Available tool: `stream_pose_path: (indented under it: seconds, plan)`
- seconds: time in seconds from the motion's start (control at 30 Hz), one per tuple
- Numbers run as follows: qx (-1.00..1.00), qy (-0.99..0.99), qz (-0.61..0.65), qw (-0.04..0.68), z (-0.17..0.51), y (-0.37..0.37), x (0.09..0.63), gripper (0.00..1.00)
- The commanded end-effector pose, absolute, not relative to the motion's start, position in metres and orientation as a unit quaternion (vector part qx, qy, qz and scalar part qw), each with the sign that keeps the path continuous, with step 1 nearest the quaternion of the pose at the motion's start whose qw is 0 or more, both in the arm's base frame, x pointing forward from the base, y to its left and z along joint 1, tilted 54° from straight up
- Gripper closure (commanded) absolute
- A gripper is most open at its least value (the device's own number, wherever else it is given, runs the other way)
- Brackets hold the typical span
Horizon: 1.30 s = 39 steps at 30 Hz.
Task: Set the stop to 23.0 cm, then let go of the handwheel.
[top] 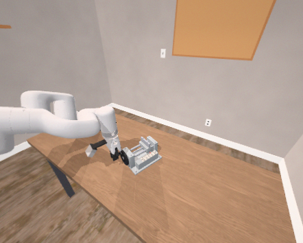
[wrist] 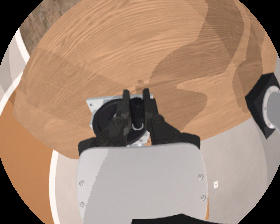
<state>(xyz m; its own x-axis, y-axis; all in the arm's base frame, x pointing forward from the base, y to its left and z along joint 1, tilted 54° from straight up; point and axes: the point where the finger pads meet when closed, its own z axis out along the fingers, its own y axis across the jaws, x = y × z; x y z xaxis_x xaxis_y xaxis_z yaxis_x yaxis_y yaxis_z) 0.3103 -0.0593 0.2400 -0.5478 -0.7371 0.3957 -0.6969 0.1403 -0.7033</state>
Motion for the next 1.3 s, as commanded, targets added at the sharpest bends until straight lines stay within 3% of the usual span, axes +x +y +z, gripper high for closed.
stream_pose_path:
  seconds: [0.0,1.27]
  plan:
    - [-0.475,0.754,-0.453,0.024,0.249,-0.055,0.311,0.94]
    - [-0.475,0.754,-0.453,0.024,0.276,-0.075,0.358,0.94]
